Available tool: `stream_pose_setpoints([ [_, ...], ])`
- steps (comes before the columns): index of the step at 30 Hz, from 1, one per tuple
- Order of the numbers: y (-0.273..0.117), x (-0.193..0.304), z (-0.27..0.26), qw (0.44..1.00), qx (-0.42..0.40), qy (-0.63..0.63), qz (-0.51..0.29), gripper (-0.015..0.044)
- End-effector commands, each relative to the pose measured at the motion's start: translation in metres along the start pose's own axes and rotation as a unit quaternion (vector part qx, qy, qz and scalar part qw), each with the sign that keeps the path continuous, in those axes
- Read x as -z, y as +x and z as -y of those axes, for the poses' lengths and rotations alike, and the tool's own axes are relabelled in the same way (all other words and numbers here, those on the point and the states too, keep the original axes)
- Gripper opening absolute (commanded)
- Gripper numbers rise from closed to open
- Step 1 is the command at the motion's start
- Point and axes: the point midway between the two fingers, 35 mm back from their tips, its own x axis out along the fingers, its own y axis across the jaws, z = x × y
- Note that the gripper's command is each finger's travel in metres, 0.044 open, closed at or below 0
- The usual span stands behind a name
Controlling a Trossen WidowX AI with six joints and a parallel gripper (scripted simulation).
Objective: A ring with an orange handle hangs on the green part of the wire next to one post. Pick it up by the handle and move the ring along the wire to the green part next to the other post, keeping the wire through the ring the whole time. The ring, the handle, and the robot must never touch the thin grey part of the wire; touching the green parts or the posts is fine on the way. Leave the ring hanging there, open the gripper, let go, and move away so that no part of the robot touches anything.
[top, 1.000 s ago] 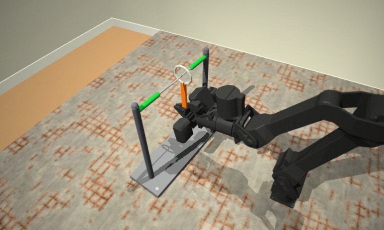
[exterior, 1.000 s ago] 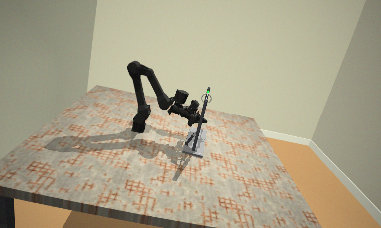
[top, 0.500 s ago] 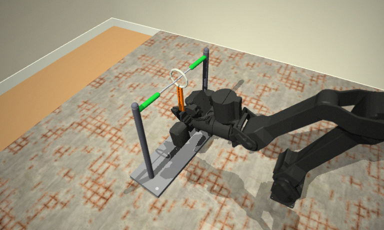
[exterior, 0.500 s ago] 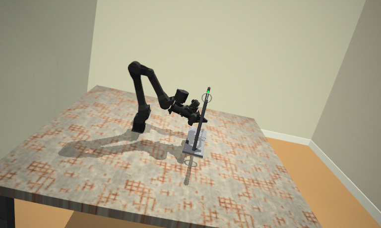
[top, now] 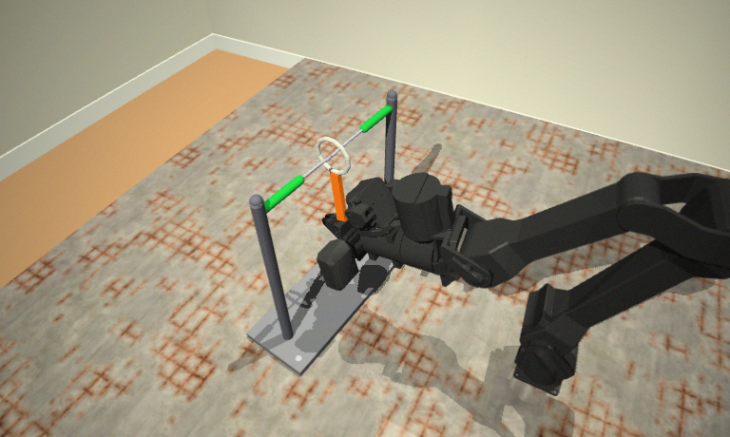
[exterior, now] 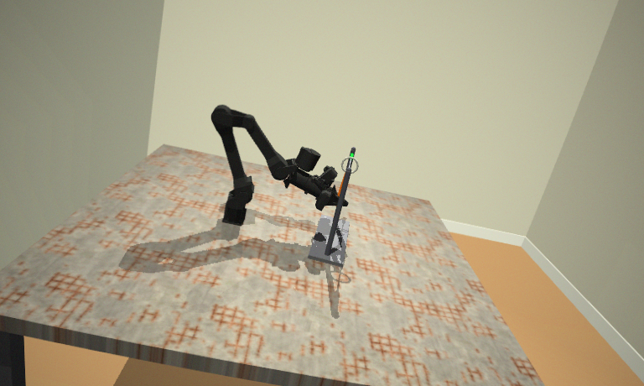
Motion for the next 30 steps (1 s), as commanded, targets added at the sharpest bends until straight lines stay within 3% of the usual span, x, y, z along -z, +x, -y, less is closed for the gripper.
stream_pose_setpoints([
  [1,-0.003,-0.003,-0.006,1.0,-0.001,0.01,-0.004,-0.015],
  [30,-0.002,-0.005,-0.04,1.0,-0.005,0.023,-0.004,-0.015],
])
